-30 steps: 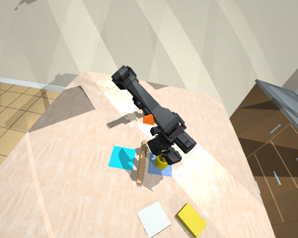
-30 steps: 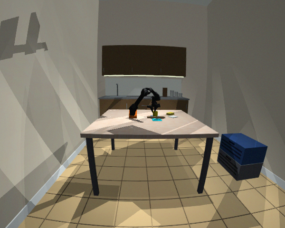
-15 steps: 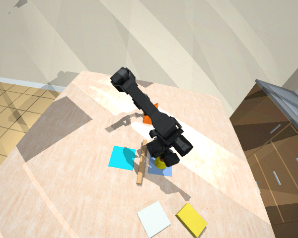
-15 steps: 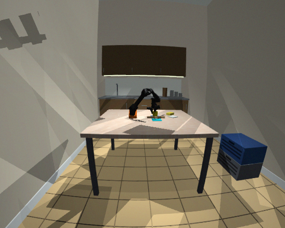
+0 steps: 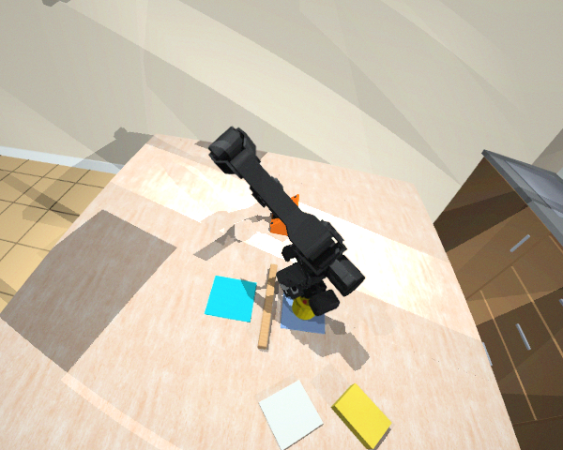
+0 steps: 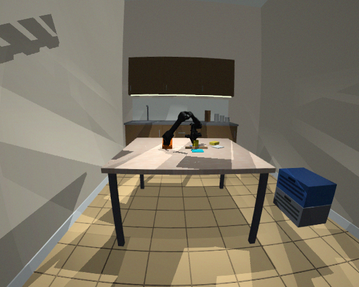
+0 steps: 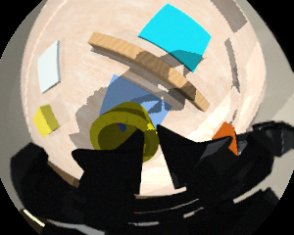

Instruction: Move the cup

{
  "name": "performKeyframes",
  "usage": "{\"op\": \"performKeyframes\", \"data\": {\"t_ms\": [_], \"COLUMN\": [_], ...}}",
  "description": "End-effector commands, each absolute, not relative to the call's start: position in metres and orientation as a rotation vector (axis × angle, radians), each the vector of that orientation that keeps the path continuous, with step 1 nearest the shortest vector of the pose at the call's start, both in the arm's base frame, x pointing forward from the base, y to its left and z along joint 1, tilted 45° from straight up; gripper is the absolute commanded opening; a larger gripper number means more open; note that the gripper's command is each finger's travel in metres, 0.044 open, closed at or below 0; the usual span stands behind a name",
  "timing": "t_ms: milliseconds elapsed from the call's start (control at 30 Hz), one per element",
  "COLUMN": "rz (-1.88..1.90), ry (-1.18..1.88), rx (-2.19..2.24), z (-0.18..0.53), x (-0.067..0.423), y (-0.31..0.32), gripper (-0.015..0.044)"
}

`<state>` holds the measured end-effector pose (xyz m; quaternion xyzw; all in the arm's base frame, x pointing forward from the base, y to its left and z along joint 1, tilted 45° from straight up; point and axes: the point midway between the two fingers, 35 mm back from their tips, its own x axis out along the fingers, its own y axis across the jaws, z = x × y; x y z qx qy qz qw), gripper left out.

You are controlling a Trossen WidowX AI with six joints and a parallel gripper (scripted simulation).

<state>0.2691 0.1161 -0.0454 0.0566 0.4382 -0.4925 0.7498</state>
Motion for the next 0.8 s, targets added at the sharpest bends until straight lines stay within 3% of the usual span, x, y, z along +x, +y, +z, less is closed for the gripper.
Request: {"op": "performKeyframes", "data": {"t_ms": [0, 267, 767], "rz": [-1.077, -1.077, -1.070], "ry": [0.958, 0.958, 0.958], "rx": [0.124, 0.124, 0.118], "z": [-0.045, -0.045, -0.013], "x": [0.269, 0.269, 0.262], "y": [0.116, 0.116, 0.148], "gripper": [0.0060, 0.0000, 0.0000]}}
